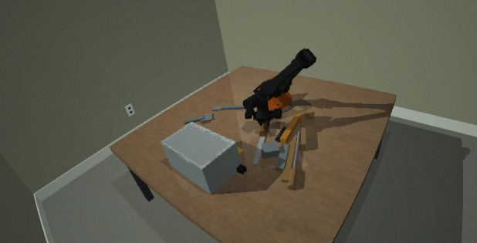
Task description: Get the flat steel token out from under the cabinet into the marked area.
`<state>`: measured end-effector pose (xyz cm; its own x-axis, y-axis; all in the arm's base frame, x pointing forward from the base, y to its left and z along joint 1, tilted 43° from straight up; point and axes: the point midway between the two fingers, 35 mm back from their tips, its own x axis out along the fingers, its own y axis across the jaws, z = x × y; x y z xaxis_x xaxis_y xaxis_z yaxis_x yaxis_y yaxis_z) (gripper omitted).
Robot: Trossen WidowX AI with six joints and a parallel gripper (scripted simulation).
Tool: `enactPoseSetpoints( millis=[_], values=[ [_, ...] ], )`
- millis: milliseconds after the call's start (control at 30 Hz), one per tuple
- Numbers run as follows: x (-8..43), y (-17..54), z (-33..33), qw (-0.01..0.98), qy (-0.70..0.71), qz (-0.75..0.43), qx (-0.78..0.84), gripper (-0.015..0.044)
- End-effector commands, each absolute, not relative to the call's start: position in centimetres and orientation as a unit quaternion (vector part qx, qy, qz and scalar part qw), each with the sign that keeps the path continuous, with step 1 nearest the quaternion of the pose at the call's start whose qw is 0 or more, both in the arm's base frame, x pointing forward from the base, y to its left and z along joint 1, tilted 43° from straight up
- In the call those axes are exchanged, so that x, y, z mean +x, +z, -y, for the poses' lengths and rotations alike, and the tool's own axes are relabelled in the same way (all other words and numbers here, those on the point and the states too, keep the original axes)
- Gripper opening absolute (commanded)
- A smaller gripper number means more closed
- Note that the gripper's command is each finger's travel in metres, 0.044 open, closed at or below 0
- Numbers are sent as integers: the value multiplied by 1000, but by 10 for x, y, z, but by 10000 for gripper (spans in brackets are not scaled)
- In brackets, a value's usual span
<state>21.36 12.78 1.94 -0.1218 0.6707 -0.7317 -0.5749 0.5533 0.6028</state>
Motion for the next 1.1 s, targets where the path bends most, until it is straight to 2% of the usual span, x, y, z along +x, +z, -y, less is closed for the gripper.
enactPoseSetpoints(
  millis=[0, 1067],
  values=[
    [214, 20, -128, 662, 471, -582, 41, 0],
    [226, 7, -114, 662, 481, -574, 30, 0]
  ],
)
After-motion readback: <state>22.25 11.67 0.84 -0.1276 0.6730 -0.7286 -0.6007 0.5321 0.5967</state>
